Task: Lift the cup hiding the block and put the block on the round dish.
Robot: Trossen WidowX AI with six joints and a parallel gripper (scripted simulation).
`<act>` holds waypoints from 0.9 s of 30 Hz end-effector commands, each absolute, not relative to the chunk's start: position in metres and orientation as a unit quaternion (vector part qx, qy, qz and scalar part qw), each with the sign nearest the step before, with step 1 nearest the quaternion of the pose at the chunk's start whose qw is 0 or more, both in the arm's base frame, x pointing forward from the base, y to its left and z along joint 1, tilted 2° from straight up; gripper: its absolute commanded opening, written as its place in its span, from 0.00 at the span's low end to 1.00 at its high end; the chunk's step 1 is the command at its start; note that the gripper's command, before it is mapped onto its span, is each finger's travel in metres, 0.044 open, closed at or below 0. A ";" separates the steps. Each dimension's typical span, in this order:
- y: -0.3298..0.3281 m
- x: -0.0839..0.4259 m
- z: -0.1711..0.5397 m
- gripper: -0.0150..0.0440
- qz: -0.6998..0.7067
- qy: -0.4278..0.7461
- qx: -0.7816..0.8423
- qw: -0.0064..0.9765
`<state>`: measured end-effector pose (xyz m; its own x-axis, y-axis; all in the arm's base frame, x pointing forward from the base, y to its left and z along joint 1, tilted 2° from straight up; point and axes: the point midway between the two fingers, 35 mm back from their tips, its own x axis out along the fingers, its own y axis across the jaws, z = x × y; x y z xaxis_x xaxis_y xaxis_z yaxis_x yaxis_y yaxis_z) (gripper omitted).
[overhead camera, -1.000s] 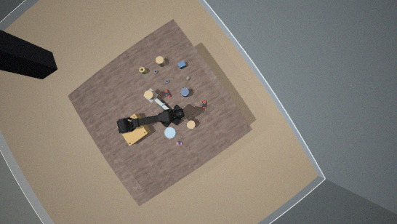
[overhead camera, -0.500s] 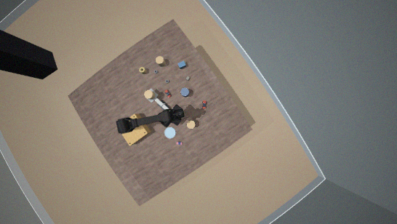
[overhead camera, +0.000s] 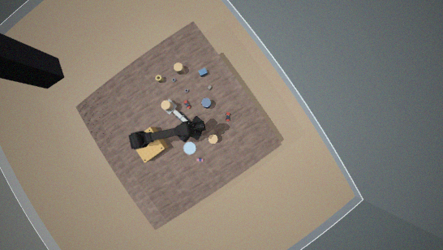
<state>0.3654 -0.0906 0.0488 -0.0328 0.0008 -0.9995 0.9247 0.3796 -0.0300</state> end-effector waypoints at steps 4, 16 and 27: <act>-0.095 0.372 0.067 0.25 -0.402 0.582 0.391 0.589; -0.094 0.371 0.083 0.25 -0.402 0.582 0.391 0.589; -0.094 0.370 0.097 0.25 -0.402 0.582 0.391 0.589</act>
